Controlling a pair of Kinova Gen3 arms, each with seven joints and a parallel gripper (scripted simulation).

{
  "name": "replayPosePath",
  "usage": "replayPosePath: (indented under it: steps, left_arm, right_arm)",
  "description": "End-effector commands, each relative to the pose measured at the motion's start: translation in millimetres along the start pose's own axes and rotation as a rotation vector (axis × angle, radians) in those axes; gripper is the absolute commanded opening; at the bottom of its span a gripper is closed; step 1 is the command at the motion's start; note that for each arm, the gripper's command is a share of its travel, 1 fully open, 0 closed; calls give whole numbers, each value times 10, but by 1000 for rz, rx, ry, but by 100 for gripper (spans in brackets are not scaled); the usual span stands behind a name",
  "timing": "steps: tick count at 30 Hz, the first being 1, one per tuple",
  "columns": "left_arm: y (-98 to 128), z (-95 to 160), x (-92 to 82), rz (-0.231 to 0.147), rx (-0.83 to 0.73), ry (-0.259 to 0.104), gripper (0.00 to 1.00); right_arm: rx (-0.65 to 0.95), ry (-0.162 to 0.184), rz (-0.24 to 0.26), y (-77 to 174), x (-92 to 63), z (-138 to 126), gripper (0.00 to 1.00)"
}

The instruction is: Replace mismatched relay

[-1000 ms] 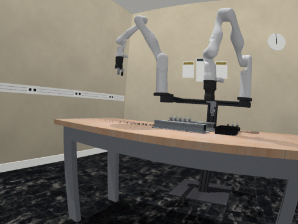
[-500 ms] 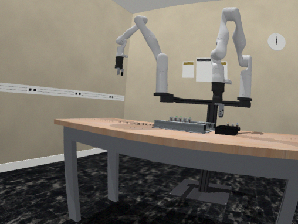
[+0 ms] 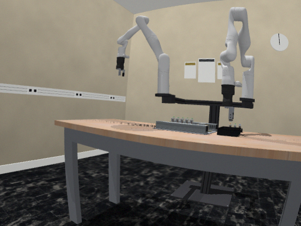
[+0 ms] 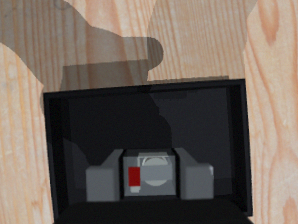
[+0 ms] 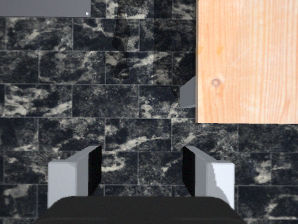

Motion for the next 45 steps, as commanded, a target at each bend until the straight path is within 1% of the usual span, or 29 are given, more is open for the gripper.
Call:
replayPosePath:
  steps: [1,3,5,20,45]
  left_arm:
    - [107,-3,13,0,0,-2,0]
    - [178,-11,28,0,0,-2,0]
    - [178,-11,28,0,0,-2,0]
    - [89,0,10,0,0,-2,0]
    - [30,5,-3,0,0,-2,0]
  right_arm:
    - [0,-1,-2,-3,-6,0,100]
    - [0,-1,-2,-3,-6,0,100]
    - [0,-1,-2,-3,-6,0,100]
    - [0,-1,-2,-3,-6,0,100]
    - [0,-1,-2,-3,-6,0,100]
Point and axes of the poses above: on each arm, the point where the finger pads meet when closed, its own x axis out along the fingers, its own z axis across the jaws, y = z × x, the point moved 6 cm from there along -x, back along the fingers, and after that the axes turned 8 degrees about x, right-handed, at the moved point
